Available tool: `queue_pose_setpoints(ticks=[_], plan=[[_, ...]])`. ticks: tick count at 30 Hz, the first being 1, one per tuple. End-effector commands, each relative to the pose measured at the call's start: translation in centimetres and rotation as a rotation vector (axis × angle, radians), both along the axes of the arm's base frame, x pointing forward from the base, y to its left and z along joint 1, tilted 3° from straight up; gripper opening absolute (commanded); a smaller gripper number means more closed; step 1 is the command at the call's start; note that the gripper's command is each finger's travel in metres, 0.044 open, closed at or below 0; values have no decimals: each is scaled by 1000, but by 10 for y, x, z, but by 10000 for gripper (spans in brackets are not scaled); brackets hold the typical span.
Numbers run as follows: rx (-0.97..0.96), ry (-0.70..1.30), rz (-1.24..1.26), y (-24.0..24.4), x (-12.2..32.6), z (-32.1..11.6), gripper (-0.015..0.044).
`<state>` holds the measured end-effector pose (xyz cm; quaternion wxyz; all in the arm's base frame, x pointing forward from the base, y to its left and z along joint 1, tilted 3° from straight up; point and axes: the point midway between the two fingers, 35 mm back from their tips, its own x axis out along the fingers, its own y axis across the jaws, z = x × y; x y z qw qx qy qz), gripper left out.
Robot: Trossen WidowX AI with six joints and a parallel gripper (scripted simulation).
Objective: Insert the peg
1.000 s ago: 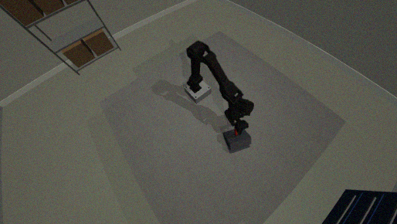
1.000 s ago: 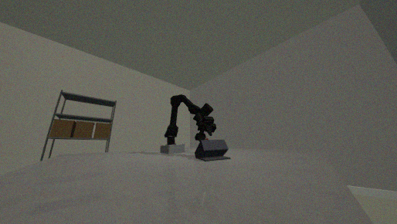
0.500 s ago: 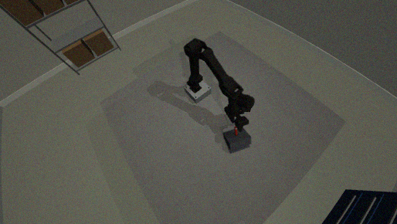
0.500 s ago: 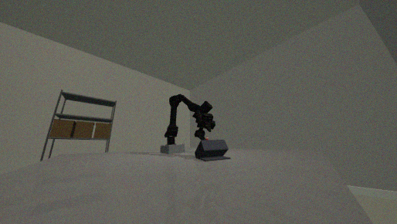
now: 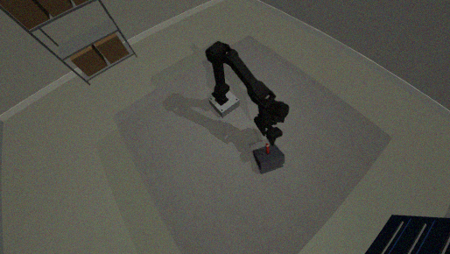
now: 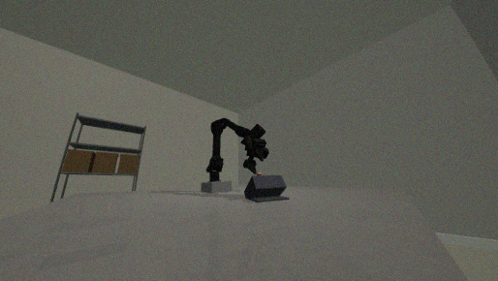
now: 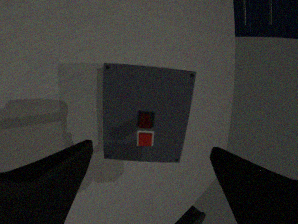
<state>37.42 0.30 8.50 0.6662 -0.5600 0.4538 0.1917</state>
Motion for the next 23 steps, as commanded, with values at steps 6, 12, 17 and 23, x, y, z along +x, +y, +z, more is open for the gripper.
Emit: queue_pose_setpoints(ticks=[6, 12, 17, 23], plan=[[-1, 0, -4, 4, -8, 13, 440], [-1, 1, -3, 7, -13, 21, 440], [0, 2, -2, 9, -16, 26, 440], [0, 2, -2, 11, -20, 33, 440]])
